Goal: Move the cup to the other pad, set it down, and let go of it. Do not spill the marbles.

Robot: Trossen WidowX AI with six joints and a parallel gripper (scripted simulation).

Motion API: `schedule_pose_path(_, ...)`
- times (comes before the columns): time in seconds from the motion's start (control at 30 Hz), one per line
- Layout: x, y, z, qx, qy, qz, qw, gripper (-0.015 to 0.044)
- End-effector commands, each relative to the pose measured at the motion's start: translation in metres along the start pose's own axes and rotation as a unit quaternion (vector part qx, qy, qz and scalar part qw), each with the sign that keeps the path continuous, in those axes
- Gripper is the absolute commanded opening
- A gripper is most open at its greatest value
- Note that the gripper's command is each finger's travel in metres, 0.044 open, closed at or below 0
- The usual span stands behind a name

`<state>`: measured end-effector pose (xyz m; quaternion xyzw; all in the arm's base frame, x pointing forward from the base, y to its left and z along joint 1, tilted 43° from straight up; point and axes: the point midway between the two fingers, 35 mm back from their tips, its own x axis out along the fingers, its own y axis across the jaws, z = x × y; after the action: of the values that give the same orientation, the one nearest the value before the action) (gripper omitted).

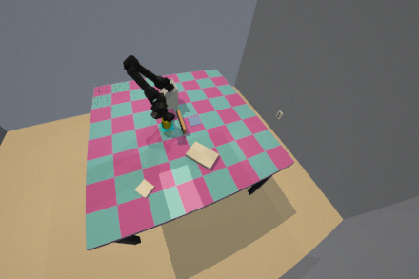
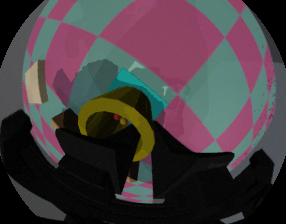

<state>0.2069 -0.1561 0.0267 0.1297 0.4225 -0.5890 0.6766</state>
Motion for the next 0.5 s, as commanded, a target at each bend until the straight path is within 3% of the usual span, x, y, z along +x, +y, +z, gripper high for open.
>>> schedule_pose_path(0.0,-0.0005,0.0002,0.0002,0.000,0.000,0.000,1.000,0.0079)
schedule_pose_path(0.1,-0.0005,0.0002,0.0002,0.000,0.000,0.000,1.000,0.0147)
schedule_pose_path(0.47,-0.0055,0.0008,0.0002,0.000,0.000,0.001,1.000,0.0147)
